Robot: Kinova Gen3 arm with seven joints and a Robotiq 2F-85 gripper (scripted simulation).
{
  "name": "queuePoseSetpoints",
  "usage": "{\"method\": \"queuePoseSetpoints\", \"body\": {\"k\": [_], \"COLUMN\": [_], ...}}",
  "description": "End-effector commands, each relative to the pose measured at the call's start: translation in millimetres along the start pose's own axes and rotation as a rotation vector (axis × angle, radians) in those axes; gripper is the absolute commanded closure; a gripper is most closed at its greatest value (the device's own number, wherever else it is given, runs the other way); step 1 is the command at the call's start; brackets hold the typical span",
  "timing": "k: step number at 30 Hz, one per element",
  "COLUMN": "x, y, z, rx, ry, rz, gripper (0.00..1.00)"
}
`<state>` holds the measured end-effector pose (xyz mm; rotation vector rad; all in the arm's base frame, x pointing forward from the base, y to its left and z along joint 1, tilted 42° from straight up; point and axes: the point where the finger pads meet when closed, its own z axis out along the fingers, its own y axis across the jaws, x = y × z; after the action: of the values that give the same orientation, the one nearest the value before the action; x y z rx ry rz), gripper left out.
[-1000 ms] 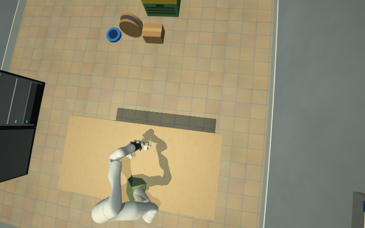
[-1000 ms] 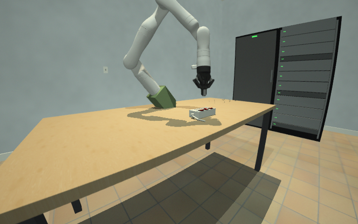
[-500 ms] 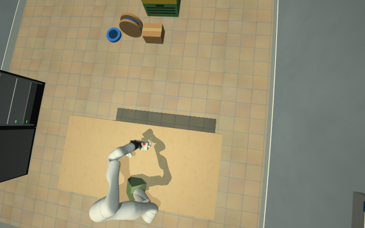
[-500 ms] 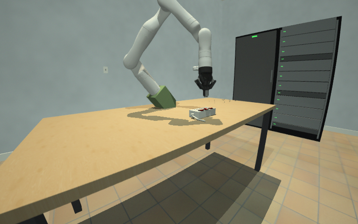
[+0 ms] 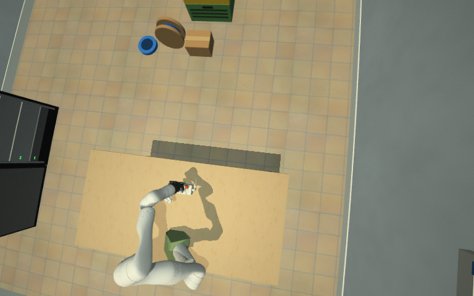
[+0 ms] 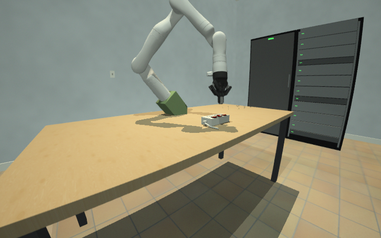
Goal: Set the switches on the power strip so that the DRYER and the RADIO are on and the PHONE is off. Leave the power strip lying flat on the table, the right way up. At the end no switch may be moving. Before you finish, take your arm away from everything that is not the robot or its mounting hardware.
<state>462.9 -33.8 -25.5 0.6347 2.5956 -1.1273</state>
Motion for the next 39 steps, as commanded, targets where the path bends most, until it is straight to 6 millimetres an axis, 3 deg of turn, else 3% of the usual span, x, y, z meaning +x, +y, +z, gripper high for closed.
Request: {"method": "queuePoseSetpoints", "body": {"k": [1,39], "x": [-3.3,-14.2], "y": [2.8,9.3], "z": [1.8,7.4], "rx": [0.005,0.019], "ry": [-0.019,-0.072], "rz": [-0.003,-0.009], "gripper": [1.0,1.0]}}
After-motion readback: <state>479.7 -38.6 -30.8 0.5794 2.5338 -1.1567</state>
